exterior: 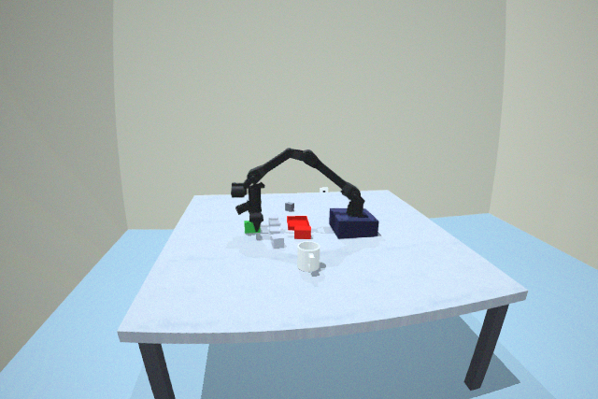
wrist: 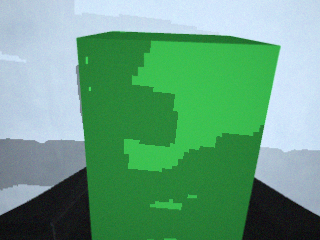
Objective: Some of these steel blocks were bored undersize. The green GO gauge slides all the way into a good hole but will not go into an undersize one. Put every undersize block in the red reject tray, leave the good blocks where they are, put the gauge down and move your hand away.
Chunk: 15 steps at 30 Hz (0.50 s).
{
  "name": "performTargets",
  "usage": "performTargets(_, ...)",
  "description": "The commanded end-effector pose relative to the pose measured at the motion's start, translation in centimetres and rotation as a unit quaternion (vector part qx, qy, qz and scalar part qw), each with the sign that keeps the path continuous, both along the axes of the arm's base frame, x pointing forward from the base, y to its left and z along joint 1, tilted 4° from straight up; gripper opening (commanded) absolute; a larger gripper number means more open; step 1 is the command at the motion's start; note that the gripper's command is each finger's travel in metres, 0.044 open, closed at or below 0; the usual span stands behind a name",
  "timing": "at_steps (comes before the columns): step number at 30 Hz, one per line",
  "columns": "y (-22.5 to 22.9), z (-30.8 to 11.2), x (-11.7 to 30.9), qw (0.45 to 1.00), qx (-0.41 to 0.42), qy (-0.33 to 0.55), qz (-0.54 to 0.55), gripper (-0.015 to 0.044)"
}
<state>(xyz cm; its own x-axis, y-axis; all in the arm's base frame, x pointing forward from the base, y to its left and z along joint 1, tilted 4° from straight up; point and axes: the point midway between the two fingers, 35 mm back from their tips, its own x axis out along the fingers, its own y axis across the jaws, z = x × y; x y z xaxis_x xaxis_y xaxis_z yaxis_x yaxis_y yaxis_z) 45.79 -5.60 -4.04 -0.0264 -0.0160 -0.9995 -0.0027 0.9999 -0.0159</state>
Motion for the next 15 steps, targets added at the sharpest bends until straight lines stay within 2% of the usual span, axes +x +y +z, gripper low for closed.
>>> performTargets(1, -0.12, 0.28, 0.13, 1.0, -0.003, -0.004, 0.001, 0.0)
performTargets(15, 0.0, 0.06, -0.32, 1.0, -0.003, -0.004, 0.001, 0.0)
